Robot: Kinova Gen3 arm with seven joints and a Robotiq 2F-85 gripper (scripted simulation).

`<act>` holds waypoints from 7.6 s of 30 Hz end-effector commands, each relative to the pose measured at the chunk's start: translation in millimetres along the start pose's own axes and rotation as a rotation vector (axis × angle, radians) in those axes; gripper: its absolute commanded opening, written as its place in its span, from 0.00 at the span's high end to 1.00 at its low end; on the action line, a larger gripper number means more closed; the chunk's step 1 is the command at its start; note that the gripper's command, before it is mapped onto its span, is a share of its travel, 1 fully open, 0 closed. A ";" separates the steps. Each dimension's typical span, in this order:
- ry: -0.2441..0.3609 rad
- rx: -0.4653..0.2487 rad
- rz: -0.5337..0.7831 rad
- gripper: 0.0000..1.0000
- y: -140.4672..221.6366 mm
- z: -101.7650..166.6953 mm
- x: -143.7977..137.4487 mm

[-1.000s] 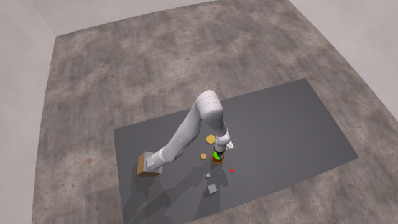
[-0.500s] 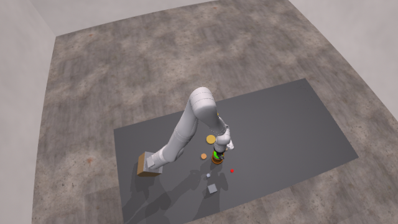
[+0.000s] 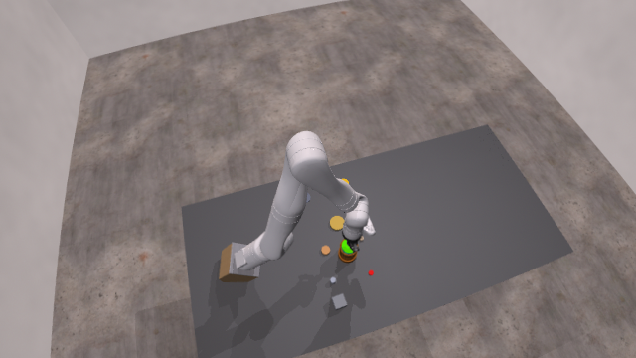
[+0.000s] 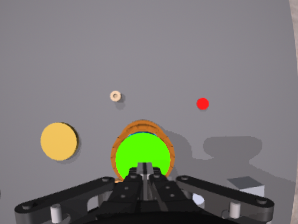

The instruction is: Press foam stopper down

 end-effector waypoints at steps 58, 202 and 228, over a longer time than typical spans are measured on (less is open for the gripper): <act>0.002 0.009 -0.007 1.00 -1.2 32.4 -1.7; 0.002 0.009 -0.007 1.00 -1.4 52.2 -1.7; 0.002 0.009 -0.007 1.00 -0.9 0.9 -1.8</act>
Point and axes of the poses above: the point where the finger pads meet when closed, its own z axis out along the fingers, its own x axis across the jaws, y = z × x, the point moved 10 cm from there along -z, back along the fingers, and after that the axes turned 12 degrees about z, right-handed, at the moved point
